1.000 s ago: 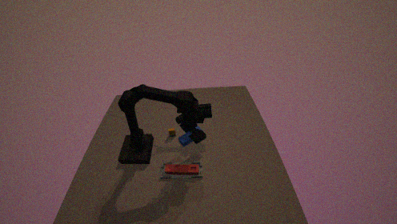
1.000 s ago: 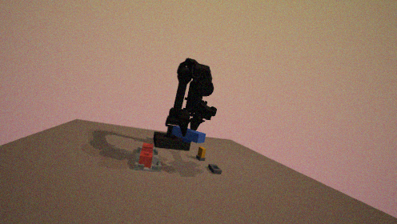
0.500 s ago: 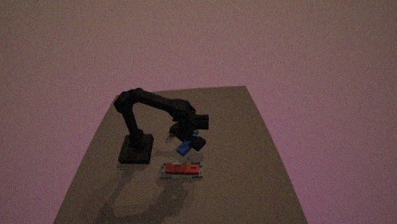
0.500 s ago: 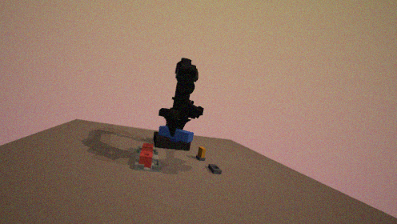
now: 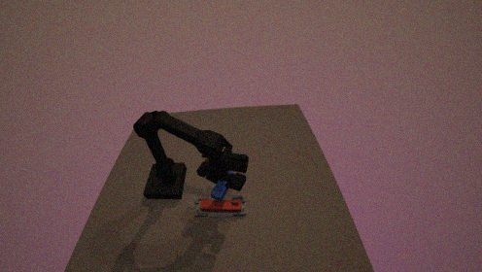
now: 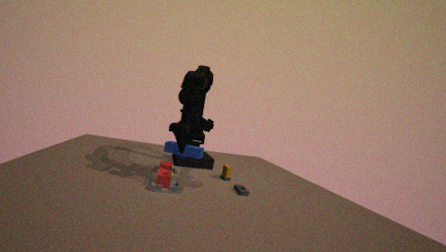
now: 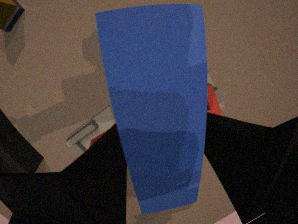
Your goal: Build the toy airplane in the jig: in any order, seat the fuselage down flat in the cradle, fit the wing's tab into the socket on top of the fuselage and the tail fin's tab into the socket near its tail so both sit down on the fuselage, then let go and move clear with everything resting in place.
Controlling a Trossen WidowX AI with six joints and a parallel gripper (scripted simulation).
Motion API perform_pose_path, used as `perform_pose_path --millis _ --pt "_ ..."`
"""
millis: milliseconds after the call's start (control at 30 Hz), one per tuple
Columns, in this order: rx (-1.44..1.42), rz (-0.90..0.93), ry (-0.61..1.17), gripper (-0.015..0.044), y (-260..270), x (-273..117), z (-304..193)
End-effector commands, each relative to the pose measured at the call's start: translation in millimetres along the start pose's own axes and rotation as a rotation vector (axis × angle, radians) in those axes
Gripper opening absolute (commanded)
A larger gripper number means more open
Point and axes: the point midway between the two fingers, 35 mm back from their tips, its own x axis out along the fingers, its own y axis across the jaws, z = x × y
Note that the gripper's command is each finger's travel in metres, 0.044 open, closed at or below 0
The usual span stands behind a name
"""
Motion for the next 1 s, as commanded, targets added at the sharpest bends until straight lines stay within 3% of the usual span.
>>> perform_pose_path --millis 0,667,900,967 --pt "-0.063 -0.006 0.006 0.0 2.3 0.7 -12.2" --pt "-0.388 -0.002 0.012 0.0 18.9 11.9 -66.3" --pt "-0.388 -0.002 0.012 0.0184 18.9 11.9 -66.2" --pt "-0.388 -0.002 0.012 0.0195 18.9 11.9 -66.2"
